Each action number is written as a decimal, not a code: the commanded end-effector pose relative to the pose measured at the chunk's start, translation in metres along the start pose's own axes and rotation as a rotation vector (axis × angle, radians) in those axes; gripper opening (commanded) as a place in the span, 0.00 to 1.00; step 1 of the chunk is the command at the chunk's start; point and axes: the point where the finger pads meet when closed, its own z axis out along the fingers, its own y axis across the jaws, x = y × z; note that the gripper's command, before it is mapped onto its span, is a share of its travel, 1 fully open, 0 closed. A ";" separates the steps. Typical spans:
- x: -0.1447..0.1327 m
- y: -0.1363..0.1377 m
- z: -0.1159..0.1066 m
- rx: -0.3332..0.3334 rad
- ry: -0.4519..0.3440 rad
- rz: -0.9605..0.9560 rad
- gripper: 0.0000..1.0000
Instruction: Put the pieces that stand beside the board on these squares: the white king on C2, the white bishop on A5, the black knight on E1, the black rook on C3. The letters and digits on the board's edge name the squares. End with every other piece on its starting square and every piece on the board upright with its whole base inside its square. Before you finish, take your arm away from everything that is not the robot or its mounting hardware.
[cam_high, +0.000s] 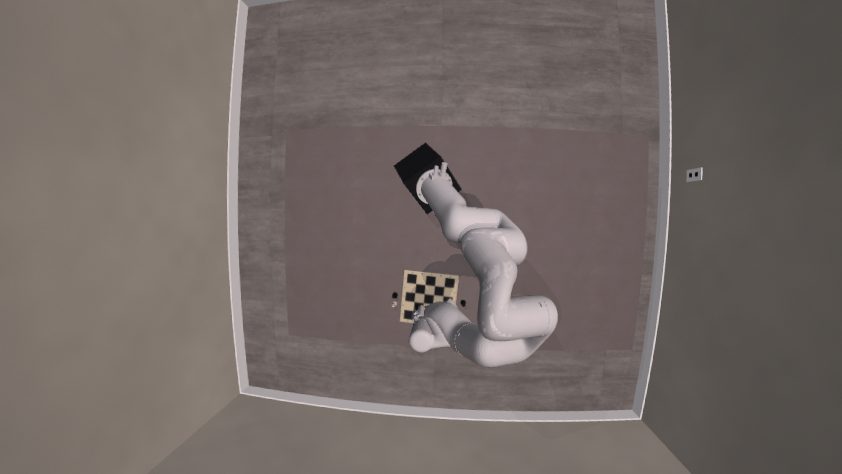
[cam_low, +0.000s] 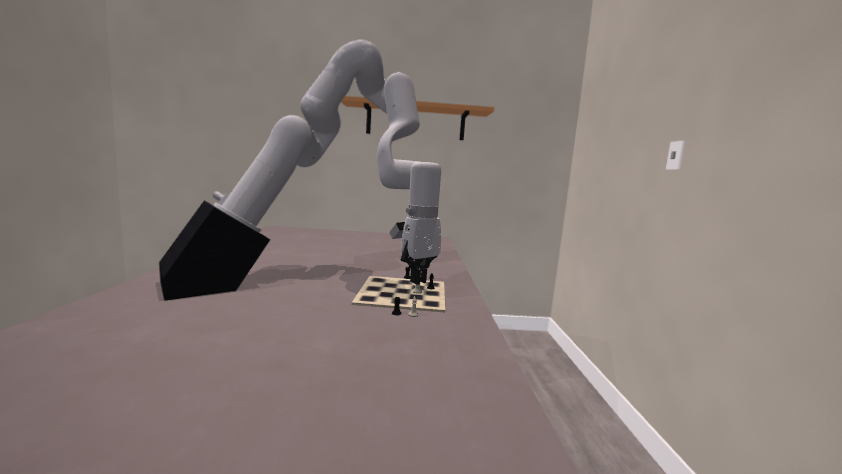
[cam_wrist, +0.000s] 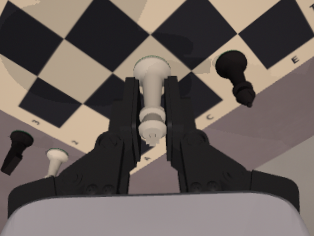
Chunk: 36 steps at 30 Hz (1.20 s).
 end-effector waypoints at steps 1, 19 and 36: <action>-0.001 0.001 -0.001 -0.002 -0.002 -0.001 0.00; -0.001 0.001 -0.001 -0.002 -0.002 -0.001 0.00; -0.001 0.001 -0.001 -0.002 -0.002 -0.001 0.34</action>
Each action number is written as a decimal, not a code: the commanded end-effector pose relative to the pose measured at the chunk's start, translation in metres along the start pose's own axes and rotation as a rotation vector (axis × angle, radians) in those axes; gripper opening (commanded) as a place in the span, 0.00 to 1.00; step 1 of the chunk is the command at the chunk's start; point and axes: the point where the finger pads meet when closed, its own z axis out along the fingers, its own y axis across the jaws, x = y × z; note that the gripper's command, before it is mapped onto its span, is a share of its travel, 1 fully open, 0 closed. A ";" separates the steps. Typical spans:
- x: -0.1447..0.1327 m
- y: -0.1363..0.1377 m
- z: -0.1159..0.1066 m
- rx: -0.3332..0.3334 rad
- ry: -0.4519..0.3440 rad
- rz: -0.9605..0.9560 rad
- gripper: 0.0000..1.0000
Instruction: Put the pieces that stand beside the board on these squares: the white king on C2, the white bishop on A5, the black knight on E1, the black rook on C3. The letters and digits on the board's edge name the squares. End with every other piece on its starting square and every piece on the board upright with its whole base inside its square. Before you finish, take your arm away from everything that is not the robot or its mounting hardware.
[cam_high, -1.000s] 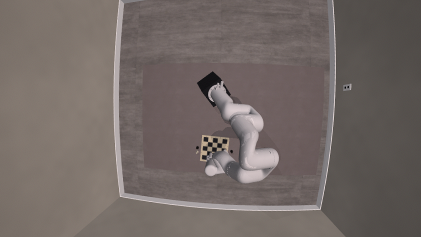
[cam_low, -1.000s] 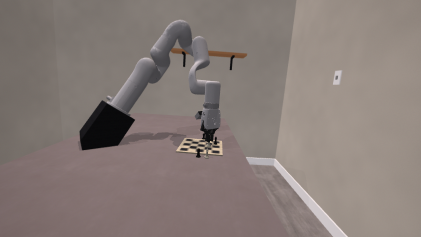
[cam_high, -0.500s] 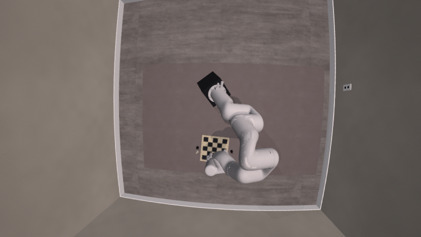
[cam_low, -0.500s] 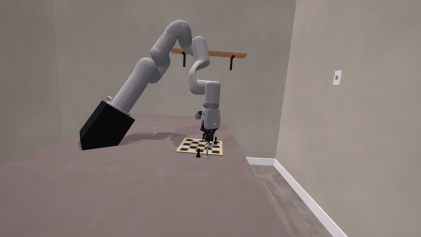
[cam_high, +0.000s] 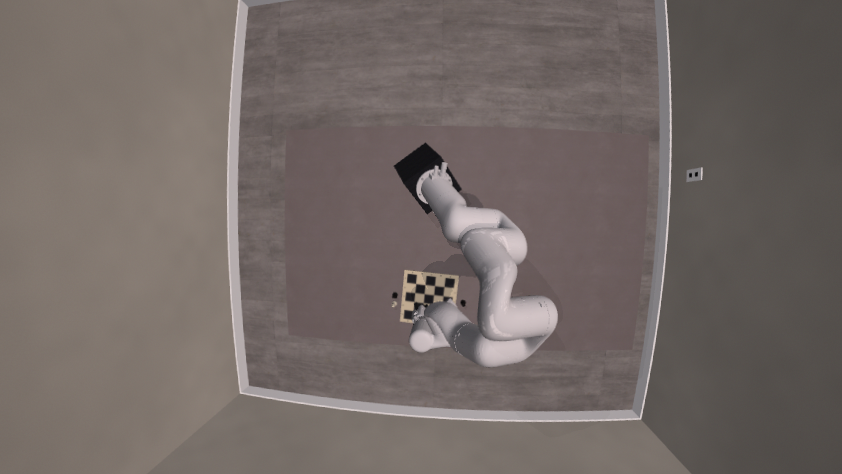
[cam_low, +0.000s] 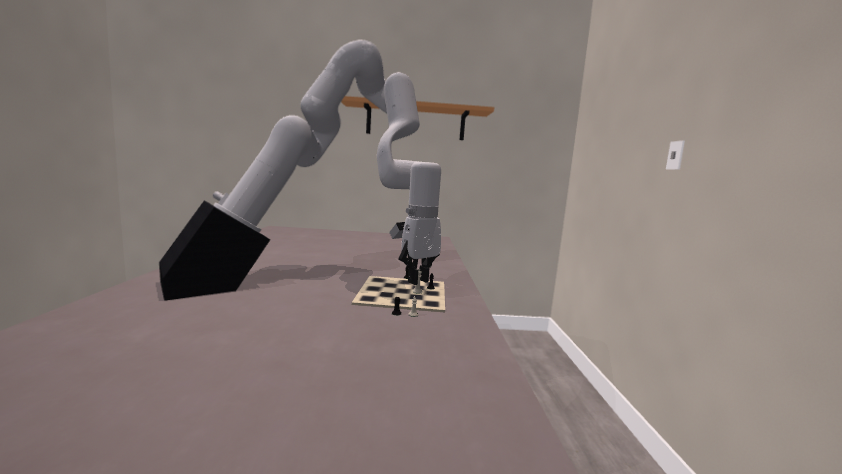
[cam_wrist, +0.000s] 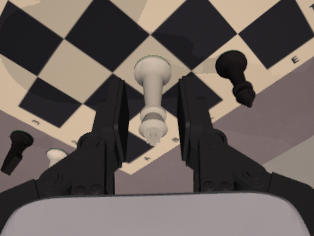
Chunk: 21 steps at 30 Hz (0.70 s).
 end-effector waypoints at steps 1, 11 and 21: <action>-0.001 0.001 -0.001 -0.002 -0.002 -0.001 0.34; -0.001 0.001 -0.001 -0.002 -0.002 -0.001 0.42; -0.001 0.001 -0.014 -0.002 -0.002 -0.001 0.42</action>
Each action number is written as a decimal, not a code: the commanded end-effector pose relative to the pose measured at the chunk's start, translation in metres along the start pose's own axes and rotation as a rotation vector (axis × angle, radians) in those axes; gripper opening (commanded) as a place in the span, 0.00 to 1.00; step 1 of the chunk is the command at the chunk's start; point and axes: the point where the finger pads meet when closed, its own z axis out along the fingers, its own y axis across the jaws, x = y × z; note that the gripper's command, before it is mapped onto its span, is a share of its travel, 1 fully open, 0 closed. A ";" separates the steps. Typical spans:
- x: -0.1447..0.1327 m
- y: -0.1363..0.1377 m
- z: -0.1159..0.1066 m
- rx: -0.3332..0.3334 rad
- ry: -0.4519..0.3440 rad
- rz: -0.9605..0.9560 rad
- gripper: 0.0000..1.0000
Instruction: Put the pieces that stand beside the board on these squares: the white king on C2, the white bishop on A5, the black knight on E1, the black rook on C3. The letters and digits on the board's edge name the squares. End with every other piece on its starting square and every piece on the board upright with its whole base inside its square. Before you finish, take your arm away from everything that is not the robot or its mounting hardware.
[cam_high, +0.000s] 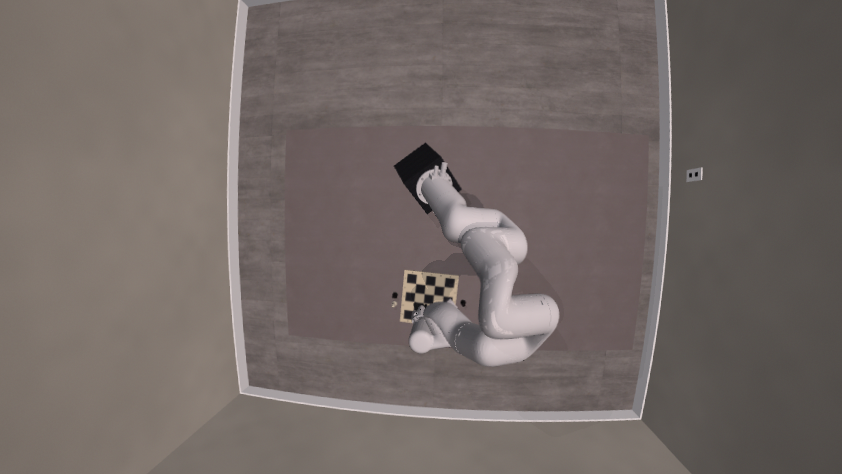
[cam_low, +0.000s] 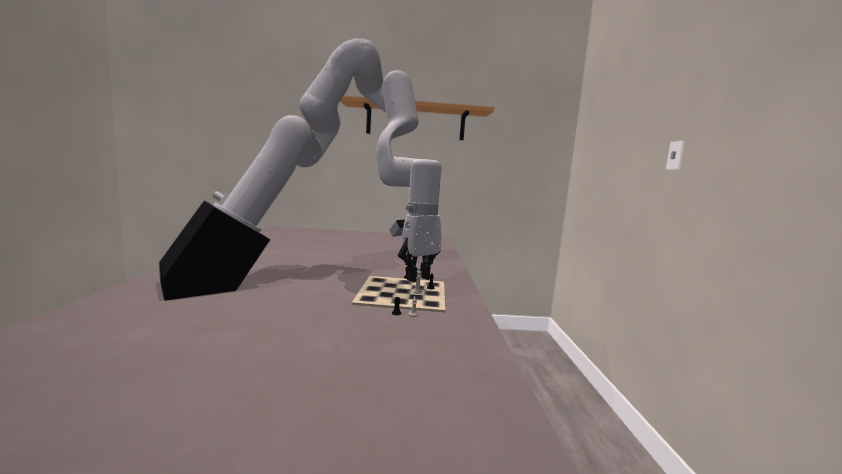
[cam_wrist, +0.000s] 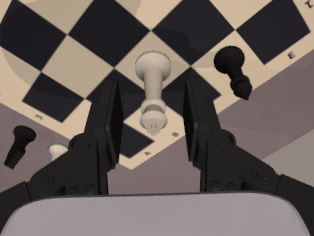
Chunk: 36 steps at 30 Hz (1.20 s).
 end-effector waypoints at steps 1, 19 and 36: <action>-0.001 0.001 -0.011 -0.002 -0.003 -0.001 0.42; -0.001 0.001 -0.082 -0.002 -0.003 -0.001 0.42; -0.001 0.001 -0.084 -0.002 -0.003 -0.001 1.00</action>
